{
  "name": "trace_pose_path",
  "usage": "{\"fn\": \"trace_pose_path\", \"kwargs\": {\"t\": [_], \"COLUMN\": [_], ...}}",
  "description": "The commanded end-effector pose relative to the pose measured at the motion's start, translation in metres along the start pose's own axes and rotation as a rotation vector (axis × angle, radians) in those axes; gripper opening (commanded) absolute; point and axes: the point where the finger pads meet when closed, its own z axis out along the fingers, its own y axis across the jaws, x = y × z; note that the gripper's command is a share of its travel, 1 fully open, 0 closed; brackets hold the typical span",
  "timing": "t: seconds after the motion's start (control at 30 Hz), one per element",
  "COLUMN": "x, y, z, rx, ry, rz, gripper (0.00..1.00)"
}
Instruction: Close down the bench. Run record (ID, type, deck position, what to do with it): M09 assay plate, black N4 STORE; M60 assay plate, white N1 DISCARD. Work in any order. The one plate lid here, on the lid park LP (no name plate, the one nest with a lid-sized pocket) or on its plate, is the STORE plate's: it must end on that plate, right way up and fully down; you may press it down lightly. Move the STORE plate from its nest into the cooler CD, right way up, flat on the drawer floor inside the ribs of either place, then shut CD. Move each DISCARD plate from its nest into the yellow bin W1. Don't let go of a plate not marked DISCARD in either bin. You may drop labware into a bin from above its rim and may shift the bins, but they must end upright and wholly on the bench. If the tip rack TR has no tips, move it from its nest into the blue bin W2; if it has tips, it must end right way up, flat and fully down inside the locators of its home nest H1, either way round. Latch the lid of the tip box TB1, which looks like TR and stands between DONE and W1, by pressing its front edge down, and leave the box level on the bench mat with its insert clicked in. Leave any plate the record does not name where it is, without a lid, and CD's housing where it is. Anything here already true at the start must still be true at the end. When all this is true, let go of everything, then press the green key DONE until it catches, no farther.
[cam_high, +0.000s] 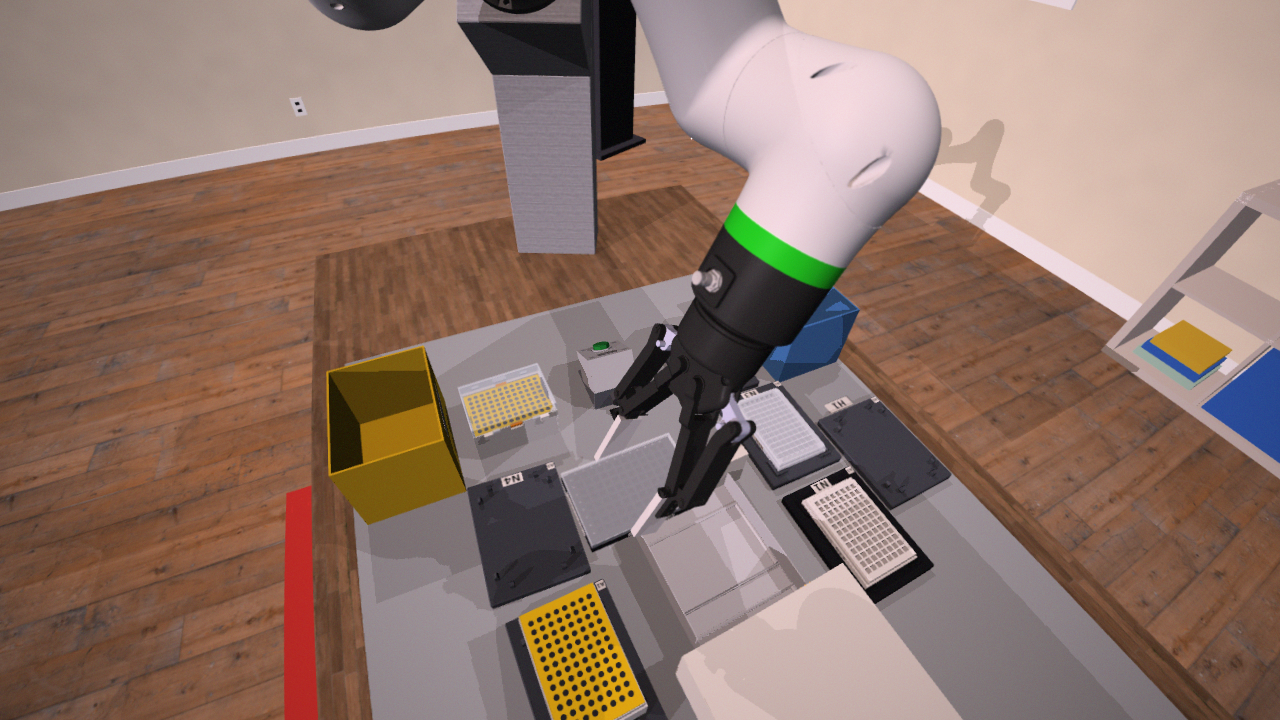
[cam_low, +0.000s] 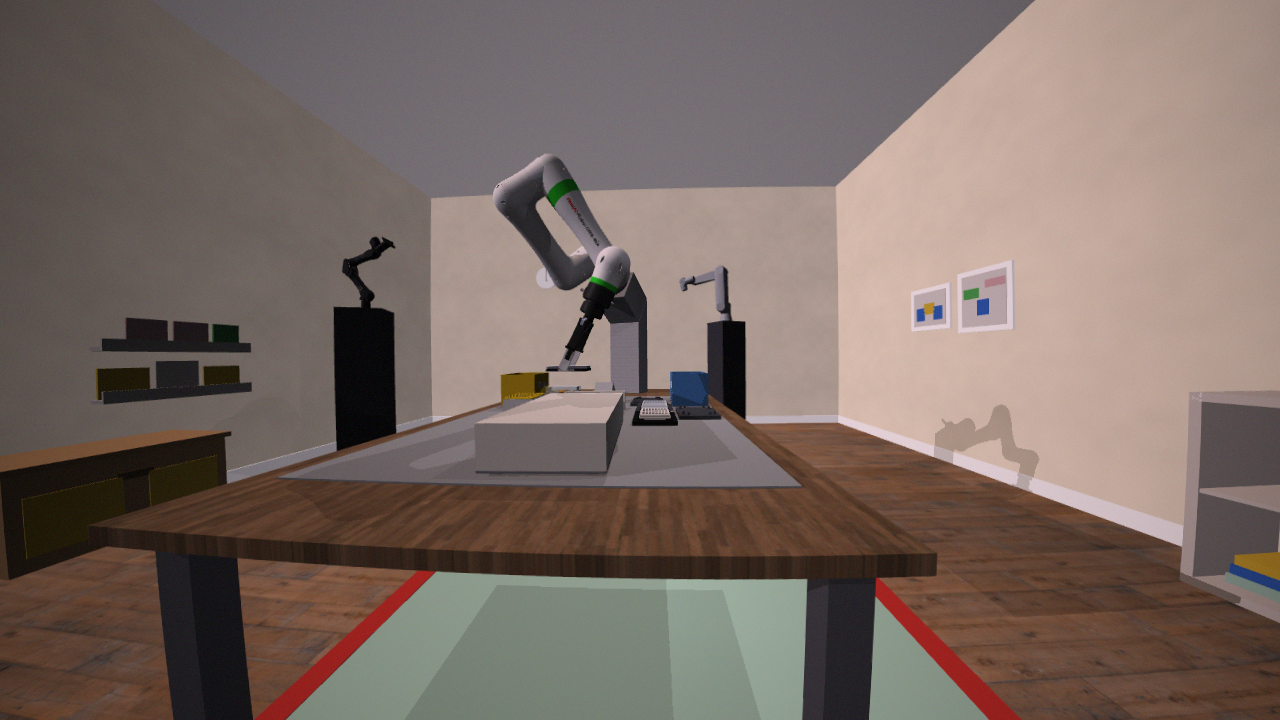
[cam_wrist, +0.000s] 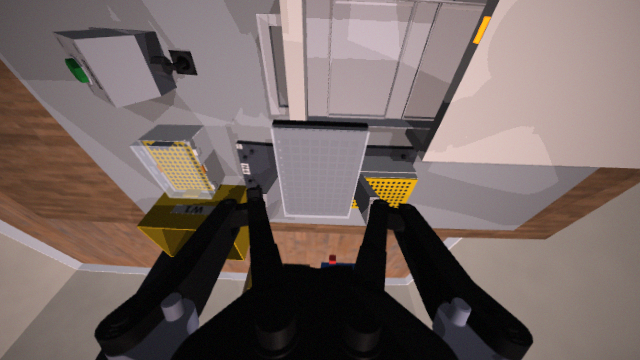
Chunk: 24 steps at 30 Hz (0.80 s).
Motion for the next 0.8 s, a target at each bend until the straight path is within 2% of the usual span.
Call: {"fn": "trace_pose_path", "kwargs": {"t": [0.0,0.77], "x": [0.006,0.048], "y": [0.006,0.037], "z": [-0.003,-0.022], "rx": [-0.009,-0.009], "ry": [0.001,0.001], "rz": [-0.009,-0.009], "gripper": [0.0,0.0]}}
